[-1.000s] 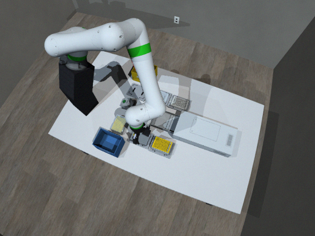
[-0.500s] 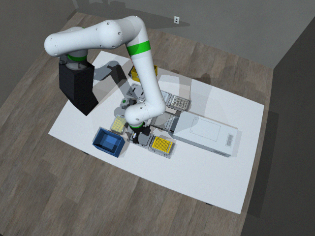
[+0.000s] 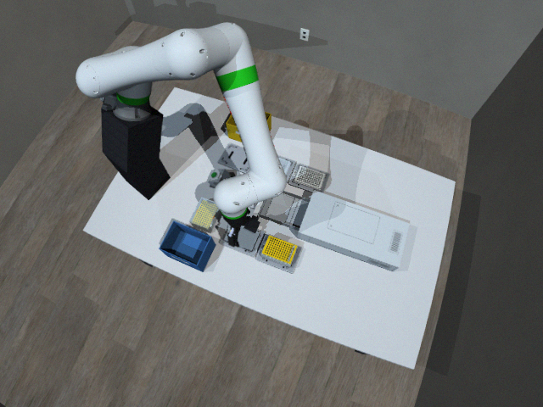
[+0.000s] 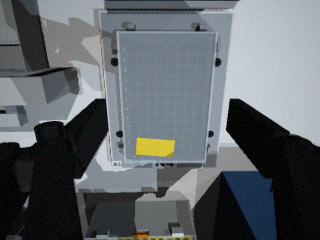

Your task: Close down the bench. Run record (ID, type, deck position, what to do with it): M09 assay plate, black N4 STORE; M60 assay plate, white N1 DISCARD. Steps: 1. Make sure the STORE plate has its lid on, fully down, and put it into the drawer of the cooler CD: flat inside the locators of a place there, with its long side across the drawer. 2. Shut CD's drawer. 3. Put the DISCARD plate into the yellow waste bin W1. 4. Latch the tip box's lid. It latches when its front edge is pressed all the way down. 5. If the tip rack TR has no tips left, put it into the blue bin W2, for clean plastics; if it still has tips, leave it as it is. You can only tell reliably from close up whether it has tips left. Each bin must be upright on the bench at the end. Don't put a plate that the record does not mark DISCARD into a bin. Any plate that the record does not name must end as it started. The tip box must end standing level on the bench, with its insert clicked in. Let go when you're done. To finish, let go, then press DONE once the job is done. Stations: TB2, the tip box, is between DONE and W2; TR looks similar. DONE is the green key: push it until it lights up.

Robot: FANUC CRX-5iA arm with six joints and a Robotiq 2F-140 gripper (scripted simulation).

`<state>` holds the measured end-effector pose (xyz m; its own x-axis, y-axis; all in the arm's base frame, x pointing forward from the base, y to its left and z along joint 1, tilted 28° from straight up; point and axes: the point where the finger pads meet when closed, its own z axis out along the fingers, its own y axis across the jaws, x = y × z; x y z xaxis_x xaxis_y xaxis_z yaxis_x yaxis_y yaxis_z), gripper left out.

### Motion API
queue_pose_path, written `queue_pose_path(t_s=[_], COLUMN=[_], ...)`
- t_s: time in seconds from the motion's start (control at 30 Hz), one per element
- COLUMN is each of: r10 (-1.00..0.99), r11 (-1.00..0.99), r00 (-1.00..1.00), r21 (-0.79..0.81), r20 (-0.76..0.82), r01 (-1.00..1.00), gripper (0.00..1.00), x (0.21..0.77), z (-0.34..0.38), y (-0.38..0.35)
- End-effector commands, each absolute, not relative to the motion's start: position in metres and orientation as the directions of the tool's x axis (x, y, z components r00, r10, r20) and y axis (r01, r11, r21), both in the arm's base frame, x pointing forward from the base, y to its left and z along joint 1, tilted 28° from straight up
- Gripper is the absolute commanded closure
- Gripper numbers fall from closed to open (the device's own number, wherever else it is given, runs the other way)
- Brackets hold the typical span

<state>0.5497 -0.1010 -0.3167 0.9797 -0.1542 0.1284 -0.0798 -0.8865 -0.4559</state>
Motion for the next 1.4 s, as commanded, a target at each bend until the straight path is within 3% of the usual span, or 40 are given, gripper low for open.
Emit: queue_pose_path(t_s=[0.0, 1.37], r10=[-0.155, -0.155], r11=[-0.887, -0.887], r00=[0.979, 0.979], r21=[-0.455, -0.455], r20=[0.130, 0.130], r01=[-0.080, -0.080], gripper=[0.30, 0.30], x=[0.549, 0.541], z=[-0.312, -0.271], y=[-0.104, -0.124])
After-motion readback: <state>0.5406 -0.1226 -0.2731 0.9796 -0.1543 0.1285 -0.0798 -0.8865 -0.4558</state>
